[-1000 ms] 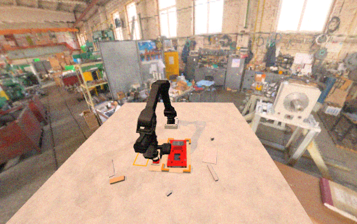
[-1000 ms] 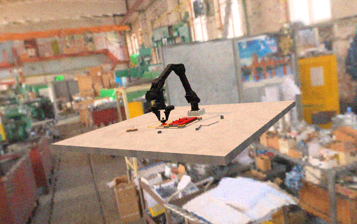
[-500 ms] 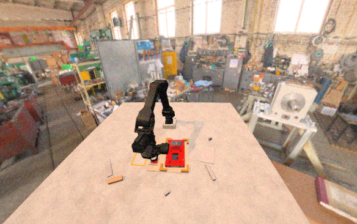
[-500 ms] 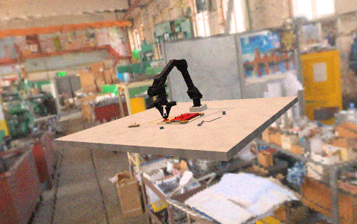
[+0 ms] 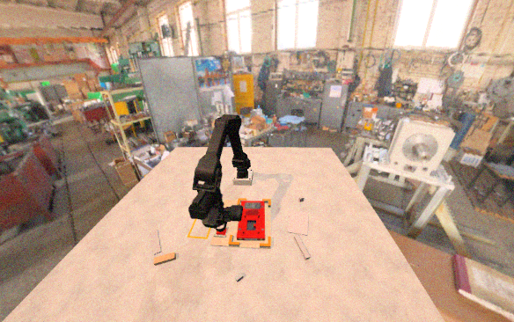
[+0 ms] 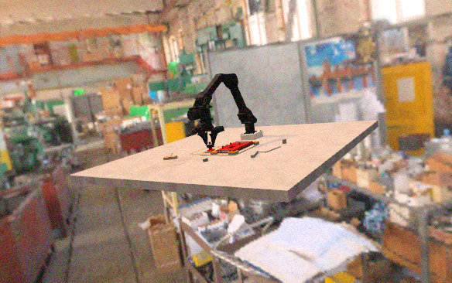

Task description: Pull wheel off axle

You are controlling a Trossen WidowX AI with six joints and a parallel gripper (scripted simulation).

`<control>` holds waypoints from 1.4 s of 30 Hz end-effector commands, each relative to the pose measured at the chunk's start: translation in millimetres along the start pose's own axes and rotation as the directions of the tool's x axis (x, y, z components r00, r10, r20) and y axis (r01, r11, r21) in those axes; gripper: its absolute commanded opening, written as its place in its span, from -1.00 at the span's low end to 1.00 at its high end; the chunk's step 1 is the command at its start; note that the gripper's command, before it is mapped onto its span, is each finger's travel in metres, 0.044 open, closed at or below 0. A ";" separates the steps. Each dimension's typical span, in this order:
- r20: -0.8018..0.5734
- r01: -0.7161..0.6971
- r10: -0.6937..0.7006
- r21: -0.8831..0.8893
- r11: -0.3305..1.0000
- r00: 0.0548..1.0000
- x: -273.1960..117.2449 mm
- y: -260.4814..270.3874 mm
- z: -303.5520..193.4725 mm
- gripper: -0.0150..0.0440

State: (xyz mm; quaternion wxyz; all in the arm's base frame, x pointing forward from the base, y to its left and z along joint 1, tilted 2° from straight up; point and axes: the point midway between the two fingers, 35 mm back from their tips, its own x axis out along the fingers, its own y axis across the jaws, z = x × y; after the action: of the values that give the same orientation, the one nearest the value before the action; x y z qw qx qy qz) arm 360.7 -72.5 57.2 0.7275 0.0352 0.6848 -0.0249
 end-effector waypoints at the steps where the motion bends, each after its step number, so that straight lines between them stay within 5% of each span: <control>1: 0.003 0.000 0.000 0.000 1.000 1.000 -2.7 -0.1 1.2 -0.49; 42: 0.002 0.001 -0.001 0.001 1.000 1.000 -16.2 -0.2 1.6 -0.49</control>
State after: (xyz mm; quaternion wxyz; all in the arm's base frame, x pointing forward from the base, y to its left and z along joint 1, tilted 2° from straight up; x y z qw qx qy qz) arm 360.0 -72.7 67.6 0.7250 0.0354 0.6874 -0.0251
